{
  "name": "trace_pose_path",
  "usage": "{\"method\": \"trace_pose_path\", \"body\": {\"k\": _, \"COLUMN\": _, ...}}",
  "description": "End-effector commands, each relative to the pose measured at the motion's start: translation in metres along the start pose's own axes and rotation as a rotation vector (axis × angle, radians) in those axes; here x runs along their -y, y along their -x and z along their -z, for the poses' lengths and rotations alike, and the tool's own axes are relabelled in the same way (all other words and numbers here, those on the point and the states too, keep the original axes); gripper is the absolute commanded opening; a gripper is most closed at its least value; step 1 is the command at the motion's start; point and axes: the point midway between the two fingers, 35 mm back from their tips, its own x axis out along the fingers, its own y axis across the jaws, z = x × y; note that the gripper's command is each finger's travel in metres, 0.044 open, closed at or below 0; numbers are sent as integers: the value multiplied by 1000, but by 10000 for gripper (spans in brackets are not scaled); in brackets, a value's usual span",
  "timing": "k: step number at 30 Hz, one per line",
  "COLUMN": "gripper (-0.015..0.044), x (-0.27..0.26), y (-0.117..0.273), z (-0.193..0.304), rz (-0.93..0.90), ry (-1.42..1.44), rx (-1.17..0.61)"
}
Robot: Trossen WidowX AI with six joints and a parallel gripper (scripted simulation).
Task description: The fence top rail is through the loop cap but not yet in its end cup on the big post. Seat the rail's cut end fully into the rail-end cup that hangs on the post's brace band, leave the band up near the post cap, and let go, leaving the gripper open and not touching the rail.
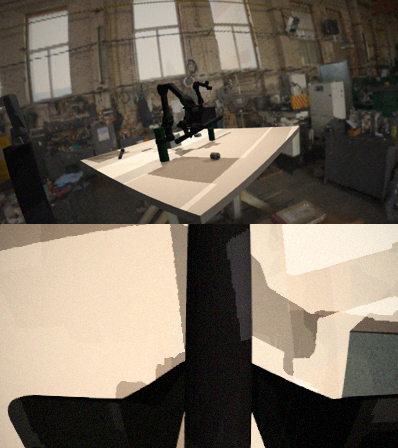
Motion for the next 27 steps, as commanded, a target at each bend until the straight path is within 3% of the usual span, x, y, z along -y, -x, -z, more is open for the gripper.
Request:
{"method": "trace_pose_path", "body": {"k": 1, "gripper": 0, "x": -4, "y": 21, "z": -19, "rz": -22, "ry": 5, "rx": 85}}
{"method": "trace_pose_path", "body": {"k": 27, "gripper": 0, "x": -3, "y": 19, "z": -17, "rz": -9, "ry": 5, "rx": 72}}
